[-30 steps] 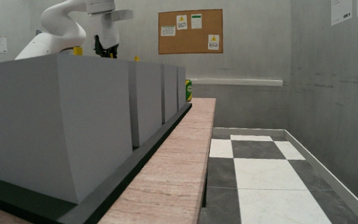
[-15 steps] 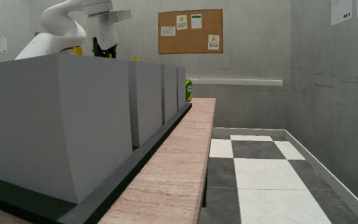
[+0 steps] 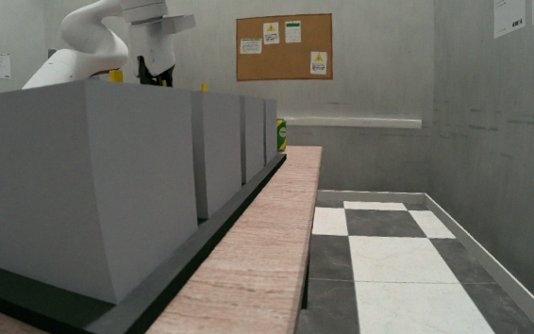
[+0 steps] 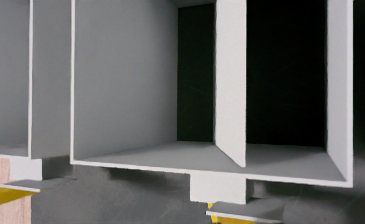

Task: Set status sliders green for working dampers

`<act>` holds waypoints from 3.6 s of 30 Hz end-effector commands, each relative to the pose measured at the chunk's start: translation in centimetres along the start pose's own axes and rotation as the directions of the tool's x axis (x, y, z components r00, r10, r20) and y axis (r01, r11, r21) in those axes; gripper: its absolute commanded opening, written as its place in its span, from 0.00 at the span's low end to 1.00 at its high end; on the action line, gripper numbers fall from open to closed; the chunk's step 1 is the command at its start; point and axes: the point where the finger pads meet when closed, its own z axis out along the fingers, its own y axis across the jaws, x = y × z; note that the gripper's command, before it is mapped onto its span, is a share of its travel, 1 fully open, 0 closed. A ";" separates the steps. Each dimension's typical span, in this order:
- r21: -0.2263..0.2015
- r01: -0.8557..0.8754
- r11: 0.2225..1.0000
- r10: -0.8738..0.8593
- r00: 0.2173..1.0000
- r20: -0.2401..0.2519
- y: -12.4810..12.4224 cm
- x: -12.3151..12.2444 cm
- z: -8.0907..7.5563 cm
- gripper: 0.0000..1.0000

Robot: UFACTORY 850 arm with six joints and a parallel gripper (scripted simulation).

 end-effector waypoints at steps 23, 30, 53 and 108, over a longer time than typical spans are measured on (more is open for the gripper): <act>0.000 0.001 1.000 -0.001 1.000 -0.001 0.0 0.1 -0.1 0.39; 0.000 0.001 1.000 -0.001 1.000 -0.001 0.0 0.1 -0.1 0.39; 0.000 0.001 1.000 -0.001 1.000 -0.001 0.0 0.1 -4.6 0.39; -0.377 0.001 0.926 -0.001 1.000 -0.001 -7.5 11.5 -8.5 0.39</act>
